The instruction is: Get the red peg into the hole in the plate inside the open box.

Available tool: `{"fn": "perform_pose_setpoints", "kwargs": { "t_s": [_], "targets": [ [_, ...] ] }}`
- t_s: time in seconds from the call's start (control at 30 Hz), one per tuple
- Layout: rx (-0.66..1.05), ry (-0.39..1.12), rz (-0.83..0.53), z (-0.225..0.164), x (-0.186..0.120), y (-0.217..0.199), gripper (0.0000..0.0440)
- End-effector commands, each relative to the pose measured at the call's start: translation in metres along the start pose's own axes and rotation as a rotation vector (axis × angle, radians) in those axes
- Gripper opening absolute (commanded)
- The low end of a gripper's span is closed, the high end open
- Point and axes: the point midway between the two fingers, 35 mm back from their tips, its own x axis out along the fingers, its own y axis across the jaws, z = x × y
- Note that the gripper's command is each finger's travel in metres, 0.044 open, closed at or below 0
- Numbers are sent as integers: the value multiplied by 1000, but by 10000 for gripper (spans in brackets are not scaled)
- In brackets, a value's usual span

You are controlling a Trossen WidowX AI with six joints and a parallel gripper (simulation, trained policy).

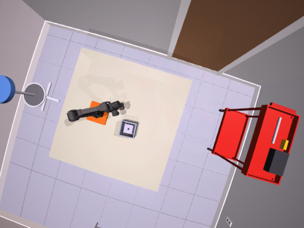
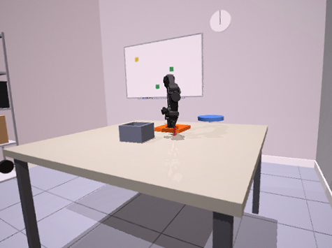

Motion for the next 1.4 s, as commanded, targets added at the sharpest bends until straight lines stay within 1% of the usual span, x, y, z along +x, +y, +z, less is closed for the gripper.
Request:
{"fn": "perform_pose_setpoints", "kwargs": {
  "t_s": [0.0, 0.07, 0.13, 0.27, 0.63, 0.67, 0.93, 1.37],
  "targets": [
    [-16, -7, -13, -2, 19, -7, 440],
    [-17, -7, -13, -3, 26, -8, 435],
    [-14, -6, -16, -4, 31, -10, 409],
    [-6, 7, -37, -5, 36, -14, 310],
    [-24, 75, -73, -7, 36, -14, 21],
    [-25, 81, -76, -7, 36, -13, 0],
    [-88, 17, -20, 8, 17, 3, 0],
    [-180, -109, 50, 44, -30, 31, 0]
  ]
}}
